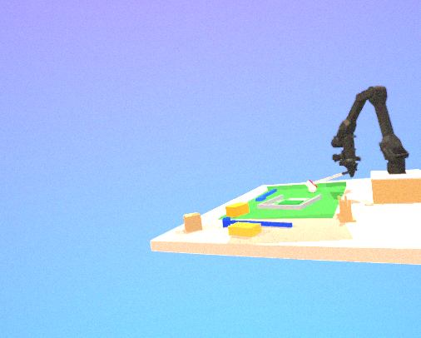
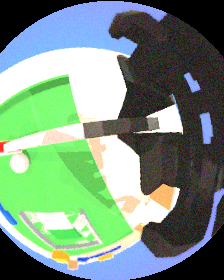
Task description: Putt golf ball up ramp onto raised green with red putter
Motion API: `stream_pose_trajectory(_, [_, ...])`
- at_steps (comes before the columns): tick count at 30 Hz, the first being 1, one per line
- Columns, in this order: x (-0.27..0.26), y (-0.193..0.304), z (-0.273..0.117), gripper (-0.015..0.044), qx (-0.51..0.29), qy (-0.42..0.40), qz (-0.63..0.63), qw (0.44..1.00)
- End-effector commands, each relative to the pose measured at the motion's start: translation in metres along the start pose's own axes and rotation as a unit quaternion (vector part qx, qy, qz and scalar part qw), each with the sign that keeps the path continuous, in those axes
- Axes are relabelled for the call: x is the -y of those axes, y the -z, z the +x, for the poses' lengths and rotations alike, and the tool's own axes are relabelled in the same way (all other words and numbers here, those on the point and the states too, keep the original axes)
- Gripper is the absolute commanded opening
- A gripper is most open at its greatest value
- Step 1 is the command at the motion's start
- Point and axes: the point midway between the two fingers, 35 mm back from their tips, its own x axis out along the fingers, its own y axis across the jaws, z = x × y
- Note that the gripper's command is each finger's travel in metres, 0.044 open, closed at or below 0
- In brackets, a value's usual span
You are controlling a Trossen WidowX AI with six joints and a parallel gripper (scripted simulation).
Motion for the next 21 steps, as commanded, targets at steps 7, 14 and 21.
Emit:
stream_pose_trajectory(7, [-0.07,0.009,0.001,0.0,0.002,-0.006,-0.004,1.0])
stream_pose_trajectory(14, [-0.069,0.007,-0.034,0.0,0.002,-0.006,-0.004,1.0])
stream_pose_trajectory(21, [-0.069,0.009,-0.059,0.0,0.002,-0.006,-0.004,1.0])
